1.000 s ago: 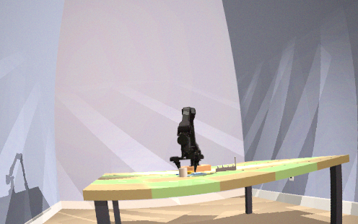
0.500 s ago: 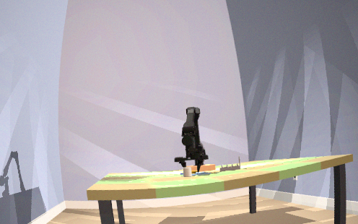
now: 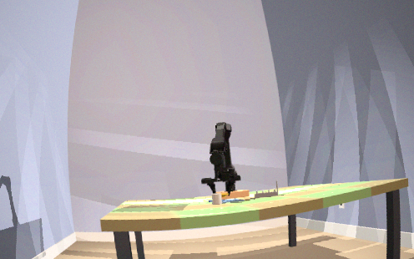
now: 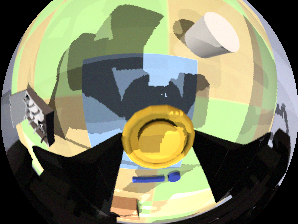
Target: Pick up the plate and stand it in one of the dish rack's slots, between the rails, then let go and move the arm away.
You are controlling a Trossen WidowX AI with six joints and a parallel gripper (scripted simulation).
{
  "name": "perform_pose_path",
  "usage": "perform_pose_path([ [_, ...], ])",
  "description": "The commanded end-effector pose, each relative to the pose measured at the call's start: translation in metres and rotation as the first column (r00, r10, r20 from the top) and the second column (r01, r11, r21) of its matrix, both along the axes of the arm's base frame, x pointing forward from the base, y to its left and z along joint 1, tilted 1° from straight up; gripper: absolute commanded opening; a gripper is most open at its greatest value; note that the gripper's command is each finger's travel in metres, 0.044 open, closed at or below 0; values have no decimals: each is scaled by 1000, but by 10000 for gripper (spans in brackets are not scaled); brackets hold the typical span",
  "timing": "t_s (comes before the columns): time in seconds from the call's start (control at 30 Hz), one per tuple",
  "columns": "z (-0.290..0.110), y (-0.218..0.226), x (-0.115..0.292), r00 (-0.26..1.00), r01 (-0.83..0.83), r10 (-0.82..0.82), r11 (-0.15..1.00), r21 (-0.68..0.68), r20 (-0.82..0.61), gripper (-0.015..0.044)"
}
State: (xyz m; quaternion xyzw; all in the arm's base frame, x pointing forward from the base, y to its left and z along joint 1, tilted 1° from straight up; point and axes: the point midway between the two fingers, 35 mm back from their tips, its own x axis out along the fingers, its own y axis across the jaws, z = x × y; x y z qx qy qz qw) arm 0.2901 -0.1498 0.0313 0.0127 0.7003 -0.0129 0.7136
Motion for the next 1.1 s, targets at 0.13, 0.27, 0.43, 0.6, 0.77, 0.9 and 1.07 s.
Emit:
perform_pose_path([
  [0.13, 36, -4, 7, 1000, 3, -3, 1000, -5, 12, 0],
  [0.27, 54, -5, 9, 1000, 3, -3, 1000, -5, 12, 0],
  [0.43, 75, -6, 10, 1000, 3, -3, 1000, -5, 12, 0],
  [0.6, 95, -6, 10, 1000, 3, -3, 1000, -5, 12, 0],
  [0.77, 114, -7, 11, 1000, 3, -3, 1000, -5, 12, 0],
  [0.9, 128, -7, 10, 1000, 3, -3, 1000, -5, 12, 0],
  [1.07, 145, -7, 9, 1000, 3, -3, 1000, -5, 12, 0],
])
